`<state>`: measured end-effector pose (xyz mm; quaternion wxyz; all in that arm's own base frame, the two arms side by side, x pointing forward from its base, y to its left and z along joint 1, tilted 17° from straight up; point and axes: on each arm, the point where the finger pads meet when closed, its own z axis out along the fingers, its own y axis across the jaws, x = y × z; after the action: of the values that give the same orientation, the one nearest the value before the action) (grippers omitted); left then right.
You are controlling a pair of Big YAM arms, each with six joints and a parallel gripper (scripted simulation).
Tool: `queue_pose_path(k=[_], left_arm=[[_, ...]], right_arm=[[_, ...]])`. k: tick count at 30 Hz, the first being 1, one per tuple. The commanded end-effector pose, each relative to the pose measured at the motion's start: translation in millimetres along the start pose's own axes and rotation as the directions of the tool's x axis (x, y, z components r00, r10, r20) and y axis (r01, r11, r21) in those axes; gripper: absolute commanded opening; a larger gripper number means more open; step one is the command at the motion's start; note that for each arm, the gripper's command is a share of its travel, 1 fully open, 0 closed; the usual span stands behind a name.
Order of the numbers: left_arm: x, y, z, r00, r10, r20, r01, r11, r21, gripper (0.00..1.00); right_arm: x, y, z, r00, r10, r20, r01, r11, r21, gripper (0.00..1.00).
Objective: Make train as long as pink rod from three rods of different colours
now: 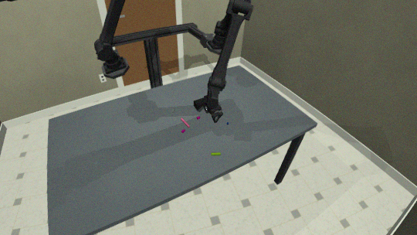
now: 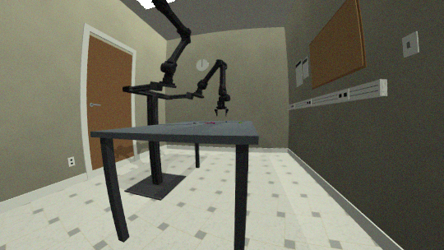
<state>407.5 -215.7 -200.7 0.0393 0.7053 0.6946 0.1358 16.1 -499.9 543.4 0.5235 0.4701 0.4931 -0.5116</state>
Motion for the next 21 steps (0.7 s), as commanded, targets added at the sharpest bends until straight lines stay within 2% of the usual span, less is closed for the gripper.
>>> queue_pose_path(k=[1, 21], left_arm=[[-13.1, 20.4, -15.3, 0.999, -0.013, 0.036, 0.015, 0.999, -0.05, 1.0], [-12.8, 22.5, -15.3, 0.999, -0.029, 0.036, 0.031, 0.998, -0.05, 1.0]], right_arm=[[-23.8, -10.9, -7.5, 0.998, 0.009, 0.061, -0.011, 1.0, 0.024, 1.0], [-23.8, -10.9, -7.5, 0.998, 0.009, 0.061, -0.011, 1.0, 0.024, 1.0]])
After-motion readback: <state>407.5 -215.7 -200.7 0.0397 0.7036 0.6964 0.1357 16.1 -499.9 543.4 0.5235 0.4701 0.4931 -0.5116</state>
